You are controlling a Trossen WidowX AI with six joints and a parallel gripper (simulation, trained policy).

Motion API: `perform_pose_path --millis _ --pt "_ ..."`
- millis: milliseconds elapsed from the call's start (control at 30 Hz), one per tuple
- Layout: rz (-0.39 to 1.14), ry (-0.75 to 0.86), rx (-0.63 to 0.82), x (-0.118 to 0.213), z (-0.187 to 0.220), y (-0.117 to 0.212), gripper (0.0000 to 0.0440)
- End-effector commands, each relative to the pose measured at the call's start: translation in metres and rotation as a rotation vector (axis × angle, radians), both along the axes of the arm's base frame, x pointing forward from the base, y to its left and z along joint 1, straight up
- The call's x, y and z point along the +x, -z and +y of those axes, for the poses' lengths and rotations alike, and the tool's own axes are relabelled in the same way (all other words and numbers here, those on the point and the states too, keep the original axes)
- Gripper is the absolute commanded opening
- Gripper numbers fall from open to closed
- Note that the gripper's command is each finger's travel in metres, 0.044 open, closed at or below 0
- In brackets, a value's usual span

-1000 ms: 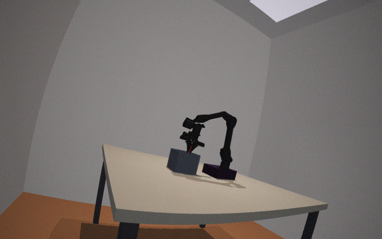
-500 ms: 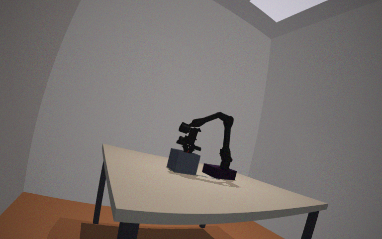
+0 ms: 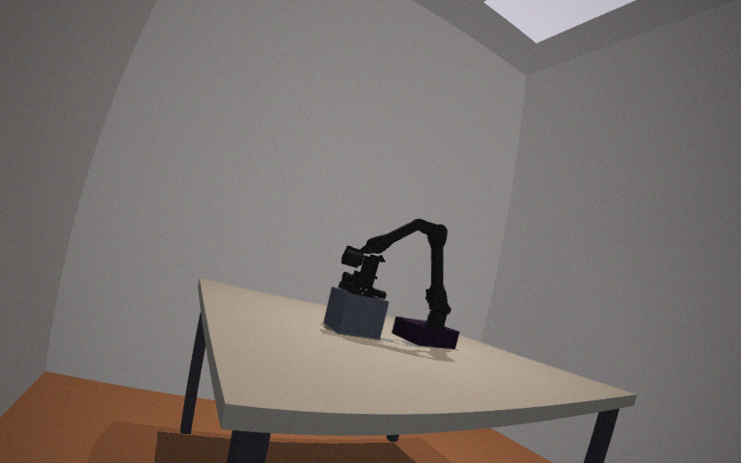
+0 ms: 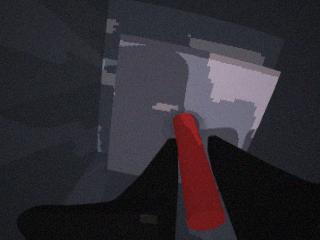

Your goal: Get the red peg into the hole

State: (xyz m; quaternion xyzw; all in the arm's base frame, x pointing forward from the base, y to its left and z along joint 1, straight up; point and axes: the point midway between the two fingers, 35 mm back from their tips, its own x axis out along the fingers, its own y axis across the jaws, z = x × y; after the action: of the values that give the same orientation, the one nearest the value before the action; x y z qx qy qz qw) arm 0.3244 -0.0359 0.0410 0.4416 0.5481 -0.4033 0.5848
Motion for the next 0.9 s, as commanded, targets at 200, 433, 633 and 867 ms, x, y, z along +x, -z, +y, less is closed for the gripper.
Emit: perform_pose_path --millis 200,433,633,867 --pt "0.024 -0.007 0.046 0.005 -0.001 -0.004 0.0128" --pt "0.019 0.012 0.121 0.010 -0.003 -0.019 0.0179" --pt "0.009 0.027 0.181 0.013 -0.006 -0.032 0.0201" --pt "-0.016 0.037 0.238 0.018 -0.009 -0.047 0.0224"
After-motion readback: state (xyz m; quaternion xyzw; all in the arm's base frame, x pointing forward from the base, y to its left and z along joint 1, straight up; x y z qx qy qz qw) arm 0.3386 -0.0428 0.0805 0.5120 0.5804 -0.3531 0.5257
